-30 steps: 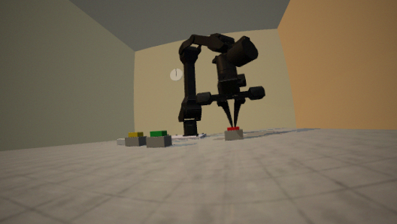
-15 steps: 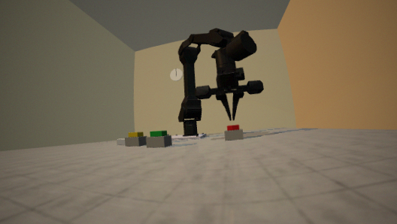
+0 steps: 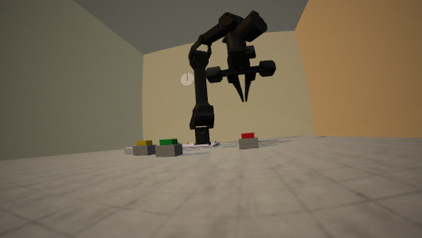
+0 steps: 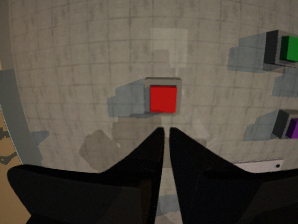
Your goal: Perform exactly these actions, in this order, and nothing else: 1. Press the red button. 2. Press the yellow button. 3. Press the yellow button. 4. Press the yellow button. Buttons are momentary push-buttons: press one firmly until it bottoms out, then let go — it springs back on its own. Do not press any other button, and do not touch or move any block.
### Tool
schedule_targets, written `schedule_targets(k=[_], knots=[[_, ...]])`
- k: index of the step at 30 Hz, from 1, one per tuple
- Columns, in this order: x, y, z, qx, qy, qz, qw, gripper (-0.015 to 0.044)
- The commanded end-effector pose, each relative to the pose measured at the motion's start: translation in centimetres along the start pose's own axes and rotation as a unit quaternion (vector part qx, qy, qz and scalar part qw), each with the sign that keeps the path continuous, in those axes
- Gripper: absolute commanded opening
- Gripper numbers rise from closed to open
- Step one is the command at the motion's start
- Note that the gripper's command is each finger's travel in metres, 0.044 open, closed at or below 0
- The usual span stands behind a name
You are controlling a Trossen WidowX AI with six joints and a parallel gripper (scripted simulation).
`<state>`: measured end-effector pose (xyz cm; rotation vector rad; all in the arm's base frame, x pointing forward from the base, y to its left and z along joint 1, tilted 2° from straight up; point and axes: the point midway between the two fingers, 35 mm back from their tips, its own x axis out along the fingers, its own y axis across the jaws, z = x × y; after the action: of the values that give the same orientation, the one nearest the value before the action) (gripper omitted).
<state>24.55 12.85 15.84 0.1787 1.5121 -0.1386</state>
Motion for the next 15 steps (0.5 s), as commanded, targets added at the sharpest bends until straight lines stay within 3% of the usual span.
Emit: schedule_targets(k=[1, 15], knots=[[-0.5, -0.7, 0.5, -0.002, -0.001, -0.002, 1.0, 0.002], [-0.7, -17.7, 6.4, 0.0, -0.01, -0.006, 1.0, 0.002]])
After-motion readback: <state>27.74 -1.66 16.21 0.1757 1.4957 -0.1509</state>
